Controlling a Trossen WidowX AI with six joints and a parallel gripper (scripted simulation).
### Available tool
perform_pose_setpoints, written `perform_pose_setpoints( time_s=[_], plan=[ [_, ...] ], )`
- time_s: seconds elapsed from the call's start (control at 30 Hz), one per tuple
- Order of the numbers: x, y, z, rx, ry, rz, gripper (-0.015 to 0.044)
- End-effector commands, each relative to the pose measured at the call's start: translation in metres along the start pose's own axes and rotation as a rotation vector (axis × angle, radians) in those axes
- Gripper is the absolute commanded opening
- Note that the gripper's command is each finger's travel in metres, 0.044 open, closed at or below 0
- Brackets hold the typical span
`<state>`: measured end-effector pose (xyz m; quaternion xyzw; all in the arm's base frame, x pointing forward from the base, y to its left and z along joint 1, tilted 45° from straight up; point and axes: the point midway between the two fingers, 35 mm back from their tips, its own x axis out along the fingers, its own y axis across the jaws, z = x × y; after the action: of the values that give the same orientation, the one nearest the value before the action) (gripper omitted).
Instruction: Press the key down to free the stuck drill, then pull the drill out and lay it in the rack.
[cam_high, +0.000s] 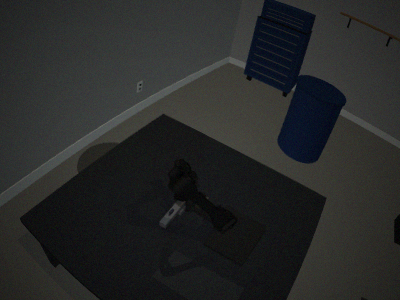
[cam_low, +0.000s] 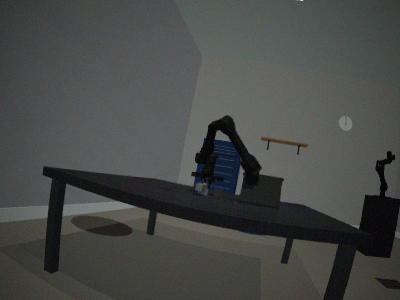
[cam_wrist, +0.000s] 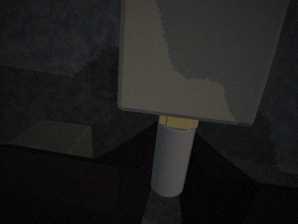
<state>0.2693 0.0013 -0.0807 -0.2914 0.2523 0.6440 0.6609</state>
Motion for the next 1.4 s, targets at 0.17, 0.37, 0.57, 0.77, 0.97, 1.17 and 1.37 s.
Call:
perform_pose_setpoints(
  time_s=[0.17,0.37,0.57,0.77,0.97,1.17,1.37],
  plan=[
    [-0.002,-0.002,-0.011,-0.002,0.005,-0.002,0.0000],
    [-0.003,-0.002,-0.020,-0.002,0.006,-0.002,0.0000],
    [-0.004,-0.003,-0.028,-0.002,0.006,-0.003,0.0000],
    [-0.004,-0.003,-0.037,-0.003,0.007,-0.003,0.0000],
    [-0.003,-0.001,-0.037,0.000,0.002,0.003,0.0053],
    [-0.003,-0.001,-0.037,0.000,0.002,0.003,0.0210],
    [-0.002,-0.001,-0.035,-0.002,0.005,0.000,0.0368]
  ],
)
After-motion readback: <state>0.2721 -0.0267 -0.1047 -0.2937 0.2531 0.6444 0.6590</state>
